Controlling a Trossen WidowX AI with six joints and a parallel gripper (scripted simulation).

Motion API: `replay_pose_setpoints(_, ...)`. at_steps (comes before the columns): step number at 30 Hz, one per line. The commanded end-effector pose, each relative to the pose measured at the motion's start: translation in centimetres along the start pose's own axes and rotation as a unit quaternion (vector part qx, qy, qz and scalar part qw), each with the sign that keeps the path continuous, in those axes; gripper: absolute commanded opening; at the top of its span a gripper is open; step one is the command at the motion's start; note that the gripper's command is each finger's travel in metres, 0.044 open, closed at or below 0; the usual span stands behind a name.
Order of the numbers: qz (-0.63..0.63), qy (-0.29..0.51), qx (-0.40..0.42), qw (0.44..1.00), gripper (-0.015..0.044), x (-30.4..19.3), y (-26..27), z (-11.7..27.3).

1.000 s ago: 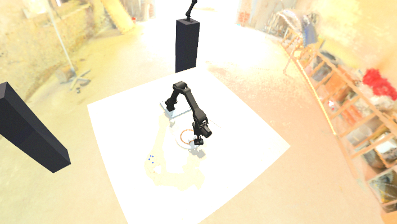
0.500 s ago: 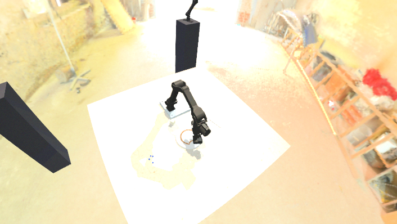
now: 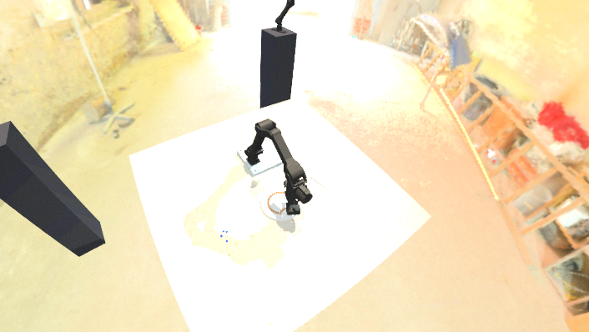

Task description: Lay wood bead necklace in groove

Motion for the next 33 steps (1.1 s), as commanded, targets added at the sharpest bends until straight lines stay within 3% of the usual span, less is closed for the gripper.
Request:
replay_pose_setpoints(1, 0.002, 0.002, 0.004, 1.0, 0.012, -0.1, 0.2, -0.8)
replay_pose_setpoints(12, 0.003, 0.003, 0.005, 1.0, 0.012, -0.1, 0.3, -1.9)
replay_pose_setpoints(17, 0.001, 0.001, 0.004, 1.0, 0.0, -0.1, 0.2, -1.6)
replay_pose_setpoints(33, 0.001, 0.001, 0.004, 1.0, 0.0, -0.1, 0.2, -1.6)
Point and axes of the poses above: the point midway between the two fingers, 35 mm back from their tips, its own z axis back along the fingers, its own y axis across the jaws, x = y × z, the point moved 5 cm from there along z, back along the fingers, and after that the axes turned 14 degrees about z, right-handed, at the moved point
